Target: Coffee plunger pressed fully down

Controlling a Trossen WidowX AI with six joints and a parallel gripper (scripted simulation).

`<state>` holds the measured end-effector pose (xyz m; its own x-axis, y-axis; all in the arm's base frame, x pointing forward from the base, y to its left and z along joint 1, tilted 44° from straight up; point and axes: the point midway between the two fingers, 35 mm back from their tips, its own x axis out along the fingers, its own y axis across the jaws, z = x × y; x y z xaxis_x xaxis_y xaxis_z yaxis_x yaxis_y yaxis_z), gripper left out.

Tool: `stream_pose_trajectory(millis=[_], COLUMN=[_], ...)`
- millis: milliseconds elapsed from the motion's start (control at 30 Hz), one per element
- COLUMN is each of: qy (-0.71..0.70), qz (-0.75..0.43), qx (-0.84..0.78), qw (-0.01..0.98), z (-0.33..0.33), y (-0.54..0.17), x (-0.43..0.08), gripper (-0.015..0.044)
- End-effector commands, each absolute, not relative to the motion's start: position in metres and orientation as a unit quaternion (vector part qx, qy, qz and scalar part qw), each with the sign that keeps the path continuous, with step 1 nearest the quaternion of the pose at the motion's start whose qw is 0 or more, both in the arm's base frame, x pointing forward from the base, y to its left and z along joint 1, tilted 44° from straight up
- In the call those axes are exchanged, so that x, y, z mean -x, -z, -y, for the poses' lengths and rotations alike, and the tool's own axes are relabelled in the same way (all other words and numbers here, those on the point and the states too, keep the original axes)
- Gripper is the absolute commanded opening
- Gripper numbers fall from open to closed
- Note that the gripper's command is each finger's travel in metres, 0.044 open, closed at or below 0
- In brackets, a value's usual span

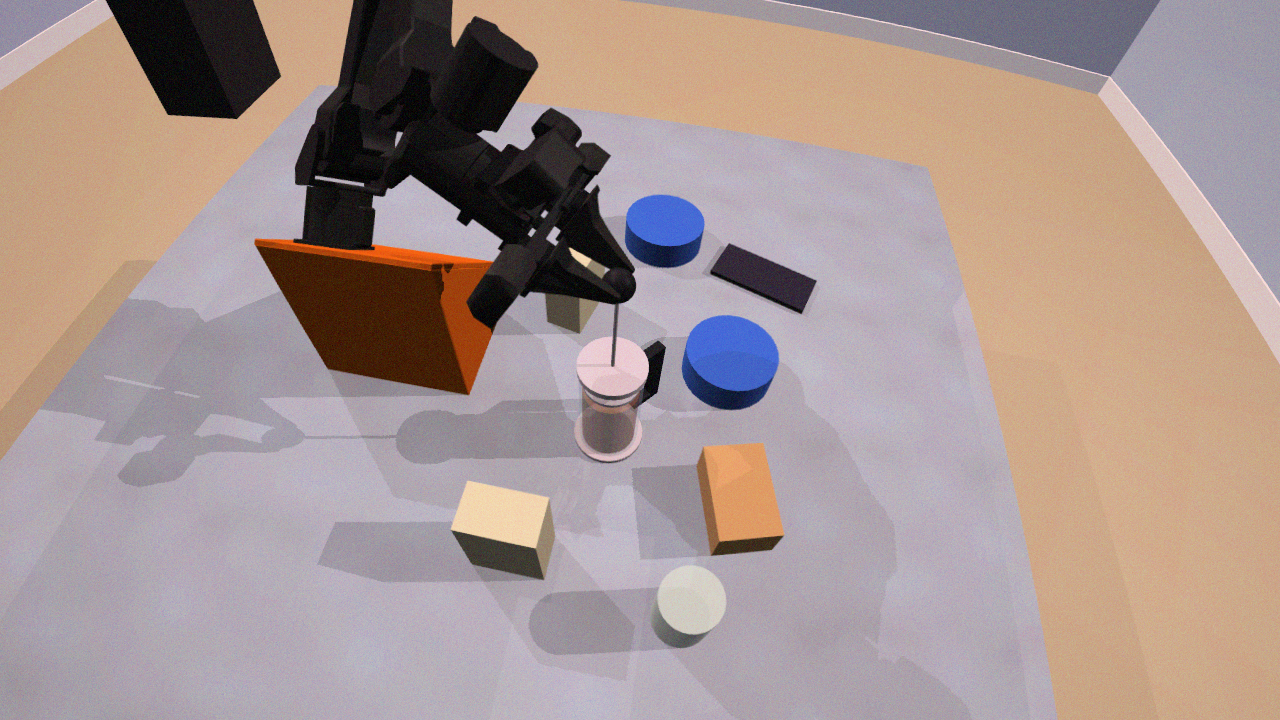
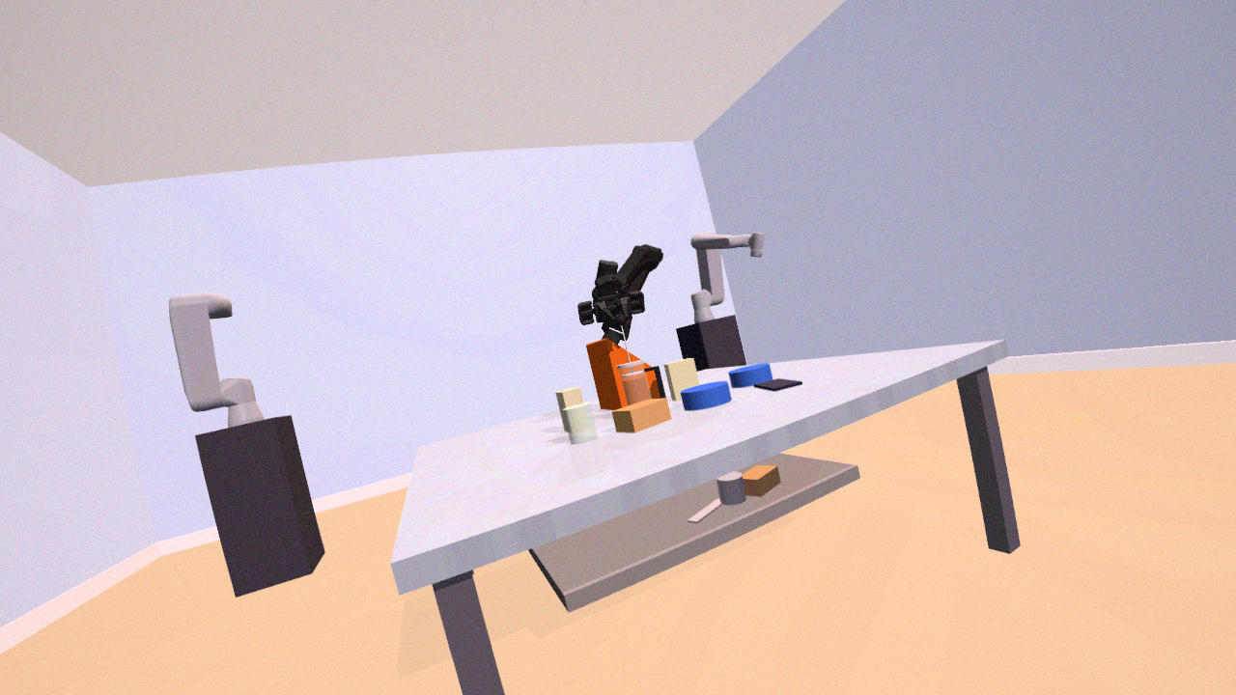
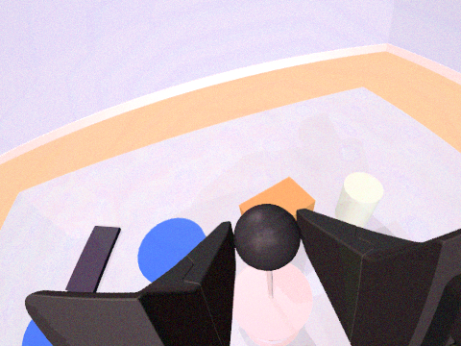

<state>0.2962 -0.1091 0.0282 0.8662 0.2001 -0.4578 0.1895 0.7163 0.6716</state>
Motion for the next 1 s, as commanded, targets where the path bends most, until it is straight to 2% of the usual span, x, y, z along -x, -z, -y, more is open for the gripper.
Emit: stream_pose_trajectory(millis=[0, 967], qy=[-0.002, -0.001], qz=[-0.262, -0.264], qx=[-0.377, -0.377], qw=[0.888, 0.888], z=[0.106, 0.078], y=[-0.023, 0.016], x=[-0.297, -0.308], gripper=[0.0123, 0.0123])
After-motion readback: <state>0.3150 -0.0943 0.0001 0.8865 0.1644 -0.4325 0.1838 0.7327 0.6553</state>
